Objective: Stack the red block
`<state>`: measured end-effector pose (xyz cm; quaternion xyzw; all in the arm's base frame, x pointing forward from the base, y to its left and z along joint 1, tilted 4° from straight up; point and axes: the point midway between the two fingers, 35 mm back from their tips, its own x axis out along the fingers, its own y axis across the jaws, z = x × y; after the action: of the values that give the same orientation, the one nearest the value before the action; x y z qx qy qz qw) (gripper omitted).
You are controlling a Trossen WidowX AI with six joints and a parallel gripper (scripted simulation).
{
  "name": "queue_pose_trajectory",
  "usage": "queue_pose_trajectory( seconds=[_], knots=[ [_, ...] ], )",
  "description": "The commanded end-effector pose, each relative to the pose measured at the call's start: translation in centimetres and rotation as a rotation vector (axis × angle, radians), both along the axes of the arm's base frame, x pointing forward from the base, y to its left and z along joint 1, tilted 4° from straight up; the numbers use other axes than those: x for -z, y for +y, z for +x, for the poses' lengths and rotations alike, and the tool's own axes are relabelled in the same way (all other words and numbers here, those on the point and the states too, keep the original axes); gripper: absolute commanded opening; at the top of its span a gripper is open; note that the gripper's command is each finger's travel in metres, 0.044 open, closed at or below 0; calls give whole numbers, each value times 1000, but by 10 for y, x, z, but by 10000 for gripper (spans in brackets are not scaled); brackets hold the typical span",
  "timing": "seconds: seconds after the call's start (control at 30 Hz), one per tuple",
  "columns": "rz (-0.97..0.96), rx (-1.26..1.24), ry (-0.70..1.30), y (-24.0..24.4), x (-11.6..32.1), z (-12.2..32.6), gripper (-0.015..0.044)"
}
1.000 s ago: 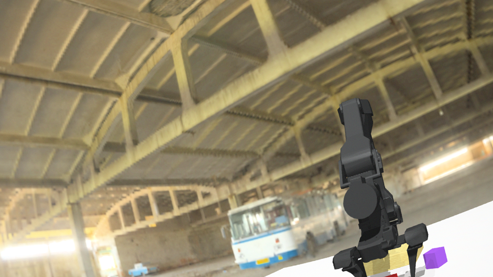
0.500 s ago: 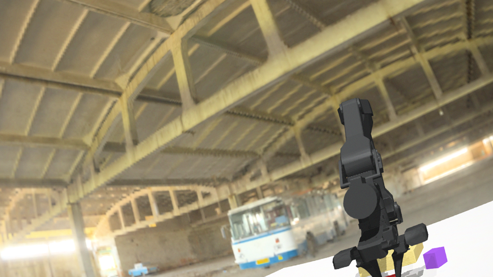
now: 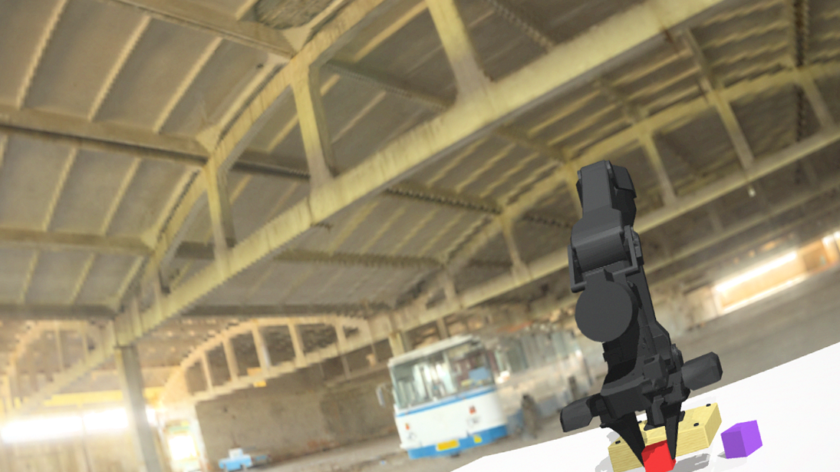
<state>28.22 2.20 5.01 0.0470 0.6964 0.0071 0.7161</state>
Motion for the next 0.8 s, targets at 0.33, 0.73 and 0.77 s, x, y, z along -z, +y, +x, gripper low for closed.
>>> queue_pose_trajectory(
  seconds=[0.33,0.73,0.77],
  knots=[
    [-2,-4,-19,-5,-73,1,0],
    [-3,-4,-19,-13,-83,1,0],
    [-4,-4,-19,-18,-83,2,0]
  ],
)
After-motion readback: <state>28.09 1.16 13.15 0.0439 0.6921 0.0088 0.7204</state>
